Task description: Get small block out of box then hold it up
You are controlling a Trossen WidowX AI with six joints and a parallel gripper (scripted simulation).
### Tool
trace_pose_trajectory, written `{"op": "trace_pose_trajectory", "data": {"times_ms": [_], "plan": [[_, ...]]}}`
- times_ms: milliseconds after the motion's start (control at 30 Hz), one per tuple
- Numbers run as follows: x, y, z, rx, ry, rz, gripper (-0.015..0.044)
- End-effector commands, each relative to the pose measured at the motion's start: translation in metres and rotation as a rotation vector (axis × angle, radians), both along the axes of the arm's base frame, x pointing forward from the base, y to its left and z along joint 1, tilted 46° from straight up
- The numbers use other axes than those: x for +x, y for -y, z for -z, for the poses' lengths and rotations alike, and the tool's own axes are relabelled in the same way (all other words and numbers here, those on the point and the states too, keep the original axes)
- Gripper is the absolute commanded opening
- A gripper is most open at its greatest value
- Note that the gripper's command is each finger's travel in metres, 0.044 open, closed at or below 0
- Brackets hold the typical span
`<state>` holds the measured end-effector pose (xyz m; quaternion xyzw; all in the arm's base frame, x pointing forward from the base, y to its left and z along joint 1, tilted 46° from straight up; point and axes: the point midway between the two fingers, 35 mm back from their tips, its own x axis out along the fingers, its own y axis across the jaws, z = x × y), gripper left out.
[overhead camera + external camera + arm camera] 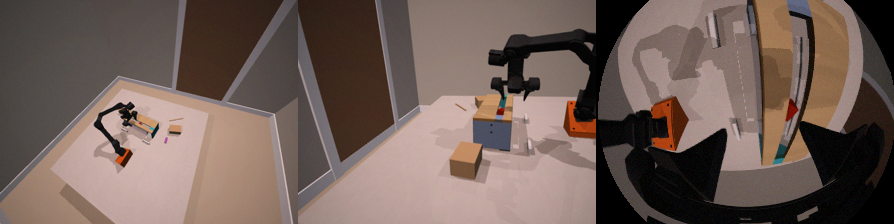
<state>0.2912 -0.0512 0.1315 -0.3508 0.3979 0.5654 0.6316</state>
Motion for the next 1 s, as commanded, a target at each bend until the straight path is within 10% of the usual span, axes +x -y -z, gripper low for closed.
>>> {"op": "trace_pose_trajectory", "data": {"times_ms": [0, 967], "plan": [[0.002, -0.002, -0.001, 0.005, 0.009, -0.015, 0.0400], [0.008, -0.036, 0.031, 0.005, 0.011, -0.015, 0.0400]]}}
